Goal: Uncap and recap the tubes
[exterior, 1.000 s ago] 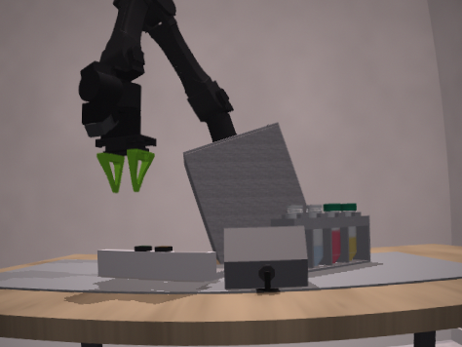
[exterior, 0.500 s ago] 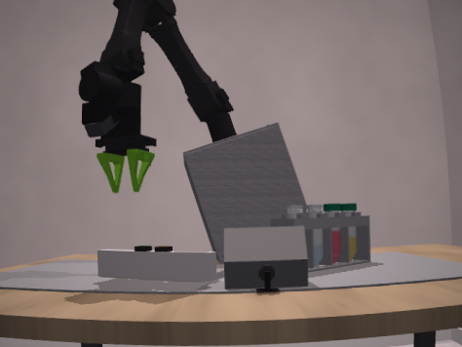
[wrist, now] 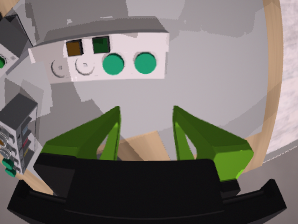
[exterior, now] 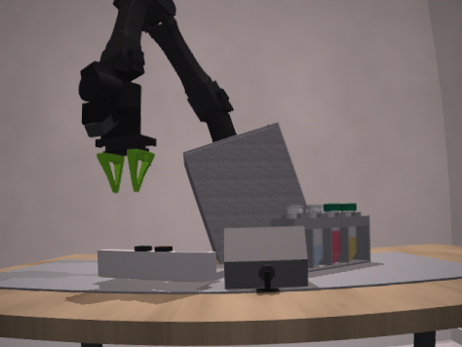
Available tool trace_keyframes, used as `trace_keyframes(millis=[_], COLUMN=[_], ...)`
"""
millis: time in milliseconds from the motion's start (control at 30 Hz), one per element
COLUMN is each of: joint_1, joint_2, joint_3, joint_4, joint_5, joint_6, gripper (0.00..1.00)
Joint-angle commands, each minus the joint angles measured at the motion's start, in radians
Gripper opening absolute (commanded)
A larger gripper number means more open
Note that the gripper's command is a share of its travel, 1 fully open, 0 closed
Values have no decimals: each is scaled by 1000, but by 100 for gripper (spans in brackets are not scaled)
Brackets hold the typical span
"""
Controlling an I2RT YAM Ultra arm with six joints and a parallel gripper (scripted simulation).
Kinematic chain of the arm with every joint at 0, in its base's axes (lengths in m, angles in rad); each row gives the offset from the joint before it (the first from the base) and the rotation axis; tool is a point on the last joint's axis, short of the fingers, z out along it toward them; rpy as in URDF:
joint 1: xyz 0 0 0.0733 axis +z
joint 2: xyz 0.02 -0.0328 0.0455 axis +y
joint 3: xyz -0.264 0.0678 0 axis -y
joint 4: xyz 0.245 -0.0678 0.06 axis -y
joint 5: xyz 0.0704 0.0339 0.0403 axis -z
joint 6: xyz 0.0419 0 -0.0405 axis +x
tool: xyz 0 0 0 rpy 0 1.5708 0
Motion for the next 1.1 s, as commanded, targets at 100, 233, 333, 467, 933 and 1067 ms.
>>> trace_keyframes(millis=[100, 233, 333, 467, 933, 1067], joint_1=[7, 7, 29, 117, 343, 418], joint_2=[-12, -12, -1, 50, 224, 298], joint_3=[5, 5, 5, 16, 127, 198], joint_4=[0, 0, 5, 21, 20, 1], joint_5=[1, 1, 4, 18, 43, 48], joint_6=[1, 1, -60, -290, -192, -114], gripper=[47, 47, 0, 0, 0, 0])
